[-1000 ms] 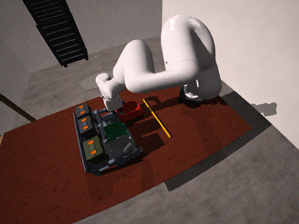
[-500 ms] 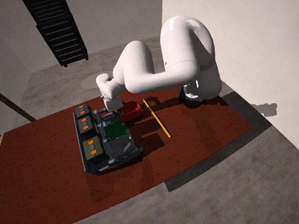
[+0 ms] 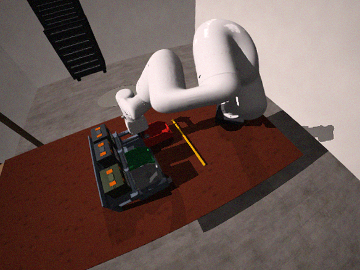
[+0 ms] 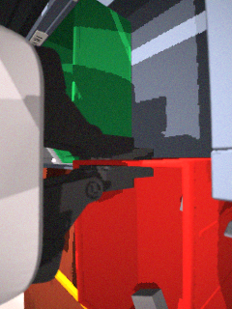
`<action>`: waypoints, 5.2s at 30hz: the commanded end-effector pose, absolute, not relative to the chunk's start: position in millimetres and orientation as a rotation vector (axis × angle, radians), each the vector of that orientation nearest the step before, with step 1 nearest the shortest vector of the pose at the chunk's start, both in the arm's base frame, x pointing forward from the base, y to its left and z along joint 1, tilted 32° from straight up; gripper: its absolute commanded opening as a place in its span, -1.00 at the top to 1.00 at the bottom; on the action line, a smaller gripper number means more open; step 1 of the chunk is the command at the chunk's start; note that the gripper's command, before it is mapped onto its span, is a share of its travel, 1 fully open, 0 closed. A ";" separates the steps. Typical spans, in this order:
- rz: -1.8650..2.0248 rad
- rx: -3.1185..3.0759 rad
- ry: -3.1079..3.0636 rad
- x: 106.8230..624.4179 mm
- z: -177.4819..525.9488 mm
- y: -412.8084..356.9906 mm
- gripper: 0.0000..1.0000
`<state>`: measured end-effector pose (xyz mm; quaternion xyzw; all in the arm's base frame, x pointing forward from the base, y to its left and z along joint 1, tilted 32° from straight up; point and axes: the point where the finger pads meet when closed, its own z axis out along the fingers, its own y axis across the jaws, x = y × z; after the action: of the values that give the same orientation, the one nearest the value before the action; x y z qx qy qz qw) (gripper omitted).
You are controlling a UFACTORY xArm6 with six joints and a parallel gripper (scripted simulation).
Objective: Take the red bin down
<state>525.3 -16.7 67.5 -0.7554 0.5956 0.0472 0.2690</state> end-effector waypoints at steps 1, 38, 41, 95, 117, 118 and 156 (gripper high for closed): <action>0.121 -2.035 1.605 526.8 69.6 -17.8 1.00; 0.121 -2.035 1.605 526.8 69.6 -17.8 1.00; 0.121 -2.035 1.605 526.8 69.6 -17.8 1.00; 0.120 -2.035 1.605 521.9 72.5 -20.7 1.00; 0.120 -2.035 1.605 502.6 65.1 -23.7 1.00; 0.120 -2.035 1.605 502.6 65.1 -23.7 1.00; 0.121 -2.036 1.605 495.8 54.8 -21.4 1.00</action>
<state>494.4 -20.7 53.7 -0.7554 0.5955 0.0468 0.2691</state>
